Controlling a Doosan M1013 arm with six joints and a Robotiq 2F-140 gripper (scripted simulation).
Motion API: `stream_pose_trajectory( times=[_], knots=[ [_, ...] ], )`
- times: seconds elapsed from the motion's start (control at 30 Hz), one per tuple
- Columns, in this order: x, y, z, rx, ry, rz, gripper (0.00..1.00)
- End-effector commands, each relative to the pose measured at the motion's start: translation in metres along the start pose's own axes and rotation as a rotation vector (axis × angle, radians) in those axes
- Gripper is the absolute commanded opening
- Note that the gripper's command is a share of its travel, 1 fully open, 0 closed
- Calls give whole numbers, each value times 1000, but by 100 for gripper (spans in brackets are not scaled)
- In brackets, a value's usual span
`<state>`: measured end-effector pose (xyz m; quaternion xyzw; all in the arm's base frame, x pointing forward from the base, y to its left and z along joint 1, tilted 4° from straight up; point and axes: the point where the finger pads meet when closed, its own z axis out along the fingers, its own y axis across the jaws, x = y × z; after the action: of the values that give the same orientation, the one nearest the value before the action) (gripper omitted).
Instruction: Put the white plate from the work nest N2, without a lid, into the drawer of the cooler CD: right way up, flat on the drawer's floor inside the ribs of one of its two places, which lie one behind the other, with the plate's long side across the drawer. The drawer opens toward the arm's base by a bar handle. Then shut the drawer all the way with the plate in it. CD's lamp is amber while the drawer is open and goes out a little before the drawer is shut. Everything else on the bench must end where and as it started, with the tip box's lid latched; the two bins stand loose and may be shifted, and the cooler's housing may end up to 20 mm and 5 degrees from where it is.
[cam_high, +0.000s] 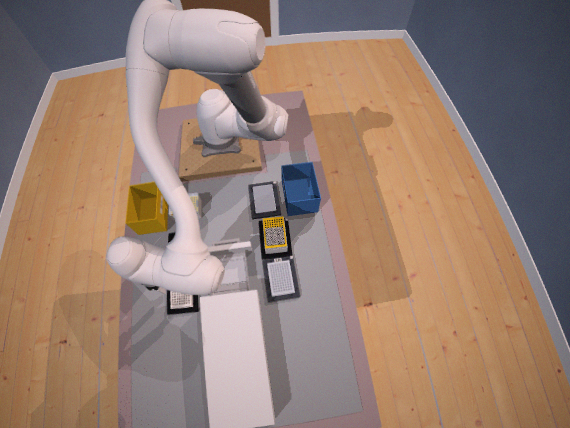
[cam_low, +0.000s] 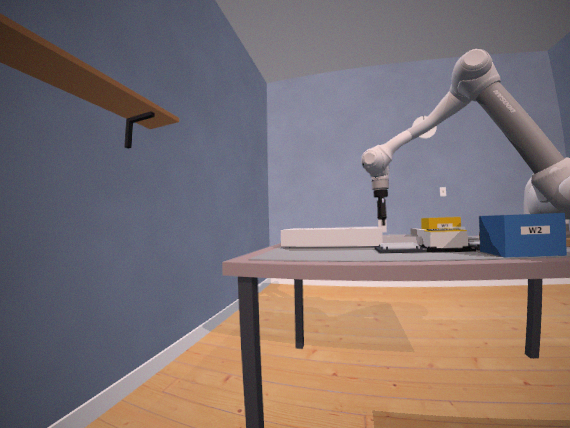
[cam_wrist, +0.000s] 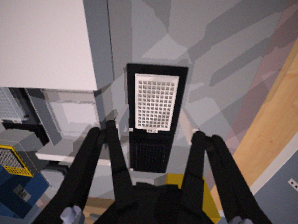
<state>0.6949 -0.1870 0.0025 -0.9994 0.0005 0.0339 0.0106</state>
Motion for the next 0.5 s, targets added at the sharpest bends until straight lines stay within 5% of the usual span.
stream_pose_trajectory(
  times=[0.0, 0.47],
  knots=[
    [0, 0, 4, 0, 0, 0, 66],
    [0, 0, 19, 0, 0, 0, 66]
  ],
)
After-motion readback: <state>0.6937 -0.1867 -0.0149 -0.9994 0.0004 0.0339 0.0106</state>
